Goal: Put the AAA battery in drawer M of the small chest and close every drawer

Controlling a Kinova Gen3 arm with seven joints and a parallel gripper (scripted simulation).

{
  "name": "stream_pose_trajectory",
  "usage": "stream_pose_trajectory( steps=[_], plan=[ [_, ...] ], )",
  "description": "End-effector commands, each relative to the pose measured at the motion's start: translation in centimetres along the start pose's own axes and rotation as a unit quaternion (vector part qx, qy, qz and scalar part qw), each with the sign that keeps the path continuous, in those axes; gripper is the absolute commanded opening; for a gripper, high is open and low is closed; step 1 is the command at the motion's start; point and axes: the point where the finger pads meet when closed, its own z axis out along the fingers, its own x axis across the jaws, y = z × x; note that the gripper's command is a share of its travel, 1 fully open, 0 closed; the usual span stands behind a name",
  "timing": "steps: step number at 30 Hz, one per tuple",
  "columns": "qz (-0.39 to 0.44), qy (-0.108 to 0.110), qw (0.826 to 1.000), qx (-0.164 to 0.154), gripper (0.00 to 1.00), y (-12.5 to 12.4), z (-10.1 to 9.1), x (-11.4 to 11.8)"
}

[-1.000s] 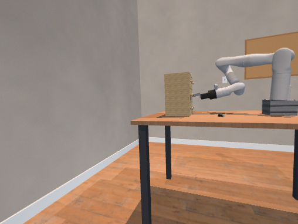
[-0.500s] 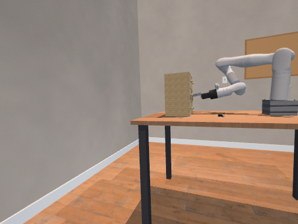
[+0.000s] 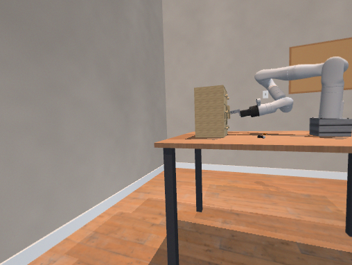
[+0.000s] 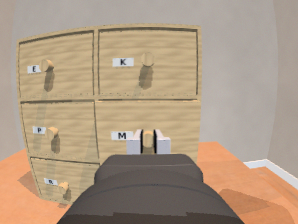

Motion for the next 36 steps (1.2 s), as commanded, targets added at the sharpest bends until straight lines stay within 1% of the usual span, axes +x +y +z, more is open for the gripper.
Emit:
stream_pose_trajectory(
  steps=[1,24,36],
  plan=[
    [0.002,0.000,1.000,-0.003,0.37,0.3,-0.4,0.0],
    [0.002,0.000,1.000,-0.003,0.37,0.8,-3.3,0.0],
    [0.002,0.000,1.000,-0.003,0.37,0.9,-4.2,0.0]
  ],
)
